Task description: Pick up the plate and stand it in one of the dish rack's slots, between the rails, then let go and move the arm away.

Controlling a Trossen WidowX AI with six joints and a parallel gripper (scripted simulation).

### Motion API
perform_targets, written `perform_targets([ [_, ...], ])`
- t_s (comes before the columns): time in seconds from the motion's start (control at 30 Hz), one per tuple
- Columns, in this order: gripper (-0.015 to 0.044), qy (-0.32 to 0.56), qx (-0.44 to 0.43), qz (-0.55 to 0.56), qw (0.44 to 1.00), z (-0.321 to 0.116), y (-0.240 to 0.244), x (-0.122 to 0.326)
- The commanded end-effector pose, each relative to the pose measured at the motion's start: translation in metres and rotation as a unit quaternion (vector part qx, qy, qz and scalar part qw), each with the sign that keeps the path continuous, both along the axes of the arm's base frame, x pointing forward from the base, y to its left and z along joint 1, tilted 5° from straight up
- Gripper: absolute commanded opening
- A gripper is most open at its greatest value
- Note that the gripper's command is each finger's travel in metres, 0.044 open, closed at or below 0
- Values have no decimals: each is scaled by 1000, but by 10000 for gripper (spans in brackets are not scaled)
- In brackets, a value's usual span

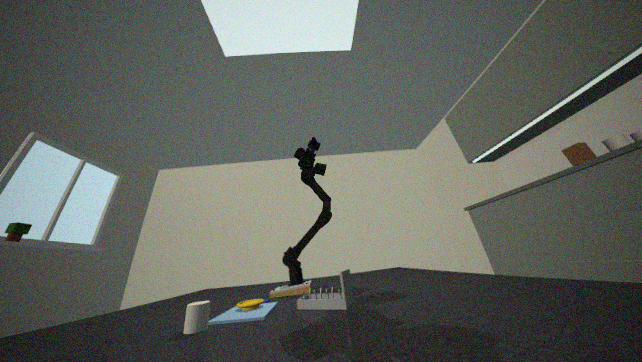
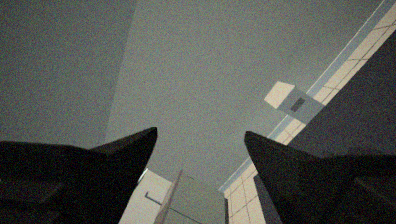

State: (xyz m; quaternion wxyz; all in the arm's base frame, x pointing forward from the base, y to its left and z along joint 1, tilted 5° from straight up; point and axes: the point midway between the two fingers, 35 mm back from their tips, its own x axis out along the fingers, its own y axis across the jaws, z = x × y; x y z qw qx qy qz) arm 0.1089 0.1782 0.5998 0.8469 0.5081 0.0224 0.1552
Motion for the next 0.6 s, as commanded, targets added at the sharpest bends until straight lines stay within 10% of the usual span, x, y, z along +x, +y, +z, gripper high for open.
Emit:
perform_targets([
  [0.0, 400, -1, 0, 0, 1000, 0, 0, 0],
  [0.57, 400, -51, 57, 49, 996, 27, -55, 1],
])
